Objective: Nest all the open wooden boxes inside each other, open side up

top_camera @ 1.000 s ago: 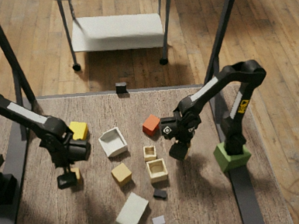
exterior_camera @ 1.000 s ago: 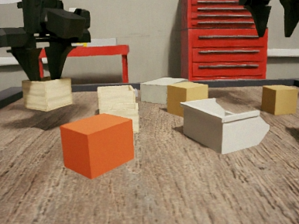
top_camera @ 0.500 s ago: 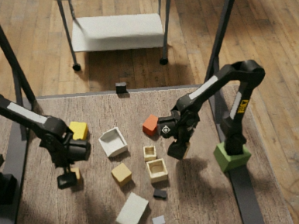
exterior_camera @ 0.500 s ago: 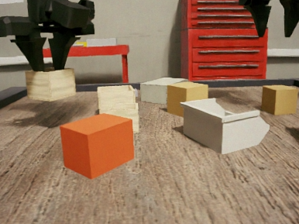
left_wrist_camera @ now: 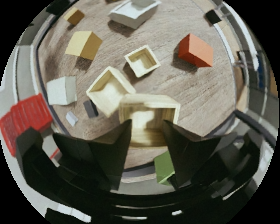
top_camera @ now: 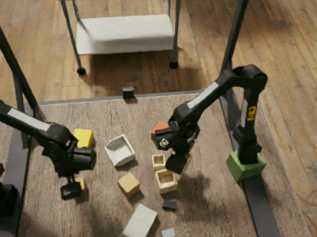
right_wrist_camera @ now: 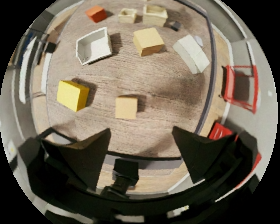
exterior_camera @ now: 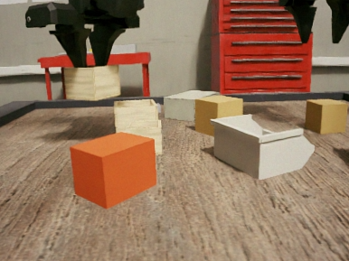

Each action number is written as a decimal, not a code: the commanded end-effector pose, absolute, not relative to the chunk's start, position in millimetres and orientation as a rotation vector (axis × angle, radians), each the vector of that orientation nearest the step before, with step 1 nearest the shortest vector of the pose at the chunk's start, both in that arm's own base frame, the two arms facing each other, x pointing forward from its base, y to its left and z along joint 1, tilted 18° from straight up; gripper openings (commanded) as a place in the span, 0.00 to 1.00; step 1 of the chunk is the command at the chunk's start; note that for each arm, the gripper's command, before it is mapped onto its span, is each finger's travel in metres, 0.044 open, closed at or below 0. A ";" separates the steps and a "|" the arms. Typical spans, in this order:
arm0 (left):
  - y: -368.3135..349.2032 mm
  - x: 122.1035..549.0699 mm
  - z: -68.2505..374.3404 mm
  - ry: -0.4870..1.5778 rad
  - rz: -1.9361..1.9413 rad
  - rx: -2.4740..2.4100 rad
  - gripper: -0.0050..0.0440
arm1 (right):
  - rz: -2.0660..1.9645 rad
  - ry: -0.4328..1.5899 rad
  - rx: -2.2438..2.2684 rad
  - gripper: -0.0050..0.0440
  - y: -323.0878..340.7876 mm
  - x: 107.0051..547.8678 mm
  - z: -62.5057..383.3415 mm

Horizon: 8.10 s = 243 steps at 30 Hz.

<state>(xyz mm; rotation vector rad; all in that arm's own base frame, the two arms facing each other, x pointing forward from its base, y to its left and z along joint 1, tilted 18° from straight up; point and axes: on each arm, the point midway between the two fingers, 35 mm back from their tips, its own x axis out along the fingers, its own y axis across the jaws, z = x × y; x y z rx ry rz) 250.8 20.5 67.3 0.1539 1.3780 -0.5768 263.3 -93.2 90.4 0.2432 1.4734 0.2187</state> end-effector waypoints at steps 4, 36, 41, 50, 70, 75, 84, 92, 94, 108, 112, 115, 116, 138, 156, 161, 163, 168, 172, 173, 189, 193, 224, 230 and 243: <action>43.1 280.7 79.3 1.354 -0.568 0.166 0.62 | 0.220 1.461 0.236 0.92 -94.2 266.5 94.0; 73.7 308.2 82.4 1.352 -0.566 0.167 0.62 | 0.065 1.199 0.286 0.92 -119.5 307.4 47.1; 73.7 308.2 82.4 1.352 -0.566 0.167 0.62 | 0.027 1.112 0.295 0.92 -126.6 318.0 39.0; 73.7 308.2 82.4 1.352 -0.566 0.167 0.62 | -0.023 0.964 0.297 0.92 -137.9 334.0 32.8; 73.7 308.2 82.4 1.352 -0.566 0.167 0.62 | -0.095 0.636 0.329 0.92 -151.6 347.4 32.9; 73.7 308.2 82.4 1.352 -0.566 0.167 0.62 | -0.104 0.552 0.332 0.92 -152.7 347.1 37.7; 73.7 308.2 82.4 1.352 -0.566 0.167 0.62 | -0.108 0.412 0.325 0.92 -153.3 344.8 51.3; 73.7 308.2 82.4 1.352 -0.566 0.167 0.62 | -0.104 0.292 0.333 0.92 -148.6 335.1 63.6; 73.7 308.2 82.4 1.352 -0.566 0.167 0.62 | -0.101 0.262 0.332 0.92 -147.2 332.6 67.6; 73.7 308.2 82.4 1.352 -0.566 0.167 0.62 | -0.074 0.069 0.308 0.92 -135.3 313.0 99.0; 73.7 308.2 82.4 1.352 -0.566 0.167 0.62 | -0.070 0.063 0.307 0.92 -134.0 312.4 100.2; 73.7 308.2 82.4 1.352 -0.566 0.167 0.62 | -0.071 0.063 0.307 0.92 -134.1 312.4 100.2; 73.7 308.2 82.4 1.352 -0.566 0.167 0.62 | -0.071 0.063 0.307 0.92 -134.1 312.4 100.2; 73.6 308.4 82.5 1.184 -0.914 0.617 0.62 | -0.071 0.050 0.294 0.92 -135.5 314.2 104.7; 73.2 308.6 82.7 0.929 -1.257 1.076 0.62 | -0.071 0.050 0.294 0.92 -135.5 314.2 104.7; 73.3 308.6 83.4 0.832 -1.356 1.217 0.62 | -0.071 0.050 0.294 0.92 -135.5 314.2 104.7; 73.2 308.7 83.9 0.791 -1.394 1.274 0.62 | -0.071 0.050 0.294 0.92 -135.5 314.2 104.7; 73.2 308.7 84.5 0.725 -1.450 1.358 0.62 | -0.071 0.050 0.294 0.92 -135.5 314.2 104.7; 72.7 308.8 85.0 0.635 -1.526 1.470 0.62 | -0.071 0.050 0.294 0.92 -135.5 314.2 104.7; 72.6 308.8 85.2 0.611 -1.544 1.497 0.62 | -0.071 0.050 0.294 0.92 -135.5 314.2 104.7; 71.9 308.8 85.5 0.241 -1.783 1.861 0.62 | -0.071 0.050 0.294 0.92 -135.5 314.2 104.7; 71.8 308.8 85.3 0.129 -1.839 1.950 0.62 | -0.071 0.050 0.294 0.92 -135.5 314.2 104.7; 61.0 308.9 48.3 0.047 -1.887 1.952 0.62 | -0.071 0.050 0.294 0.92 -135.5 314.2 104.7; 60.5 309.2 46.5 0.045 -1.883 1.958 0.62 | -0.071 0.050 0.294 0.92 -135.5 314.2 104.7; 58.1 308.6 40.2 0.037 -1.889 1.954 0.62 | -0.071 0.050 0.294 0.92 -135.5 314.2 104.7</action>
